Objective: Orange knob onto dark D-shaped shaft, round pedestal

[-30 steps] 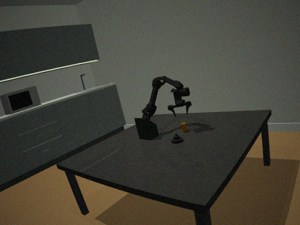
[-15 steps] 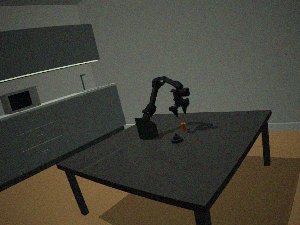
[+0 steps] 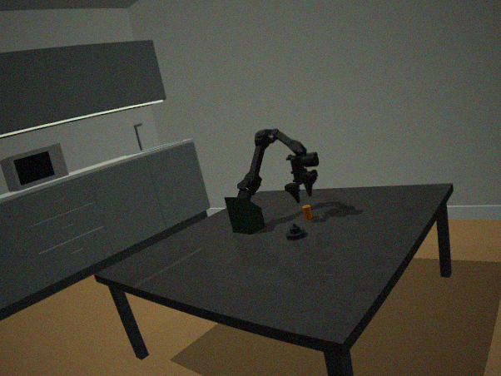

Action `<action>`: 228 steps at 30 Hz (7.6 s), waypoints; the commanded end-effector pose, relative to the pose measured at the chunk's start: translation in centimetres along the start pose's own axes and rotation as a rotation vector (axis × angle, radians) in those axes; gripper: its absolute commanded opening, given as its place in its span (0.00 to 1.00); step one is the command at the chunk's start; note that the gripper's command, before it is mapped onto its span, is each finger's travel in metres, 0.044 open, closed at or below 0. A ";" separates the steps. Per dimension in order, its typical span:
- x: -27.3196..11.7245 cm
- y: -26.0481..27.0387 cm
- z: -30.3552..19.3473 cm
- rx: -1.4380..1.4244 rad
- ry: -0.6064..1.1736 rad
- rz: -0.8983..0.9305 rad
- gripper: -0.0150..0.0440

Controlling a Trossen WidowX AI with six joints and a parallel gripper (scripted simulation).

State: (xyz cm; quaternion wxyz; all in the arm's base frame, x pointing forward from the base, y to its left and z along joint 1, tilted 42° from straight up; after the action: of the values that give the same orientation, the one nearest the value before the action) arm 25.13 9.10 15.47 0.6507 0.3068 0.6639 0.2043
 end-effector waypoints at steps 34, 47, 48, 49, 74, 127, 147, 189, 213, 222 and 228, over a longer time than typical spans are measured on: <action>6.3 -0.1 0.2 0.003 -0.002 -0.002 1.00; 8.3 -0.1 0.0 0.003 -0.001 0.001 1.00; 8.5 -0.1 0.0 0.004 -0.001 0.002 1.00; 8.6 -0.1 0.0 0.004 -0.001 0.002 1.00; 6.7 -0.3 0.6 0.002 -0.003 -0.007 0.25; -3.9 -6.9 5.7 0.006 -0.009 -0.020 0.25; -2.4 -12.2 8.8 0.004 -0.009 -0.021 0.25; 2.1 -19.7 11.1 -0.006 -0.007 -0.011 0.25; 2.5 -19.6 10.9 -0.006 -0.007 -0.011 0.25; 2.0 -19.6 10.8 -0.006 -0.007 -0.012 0.25; 1.9 -19.6 10.9 -0.175 -0.006 -0.012 0.25</action>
State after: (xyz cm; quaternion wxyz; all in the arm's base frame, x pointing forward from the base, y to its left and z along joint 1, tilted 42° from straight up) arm 33.10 -5.09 -0.02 0.6651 0.2741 0.6557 0.2291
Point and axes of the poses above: the point midway between the two fingers, 35 mm back from their tips, its own x axis out along the fingers, its own y axis across the jaws, z = x × y, the point moved 5 cm from there along -x, back along the fingers, and after that the axes turned 7 degrees about x, right-handed, at the moved point
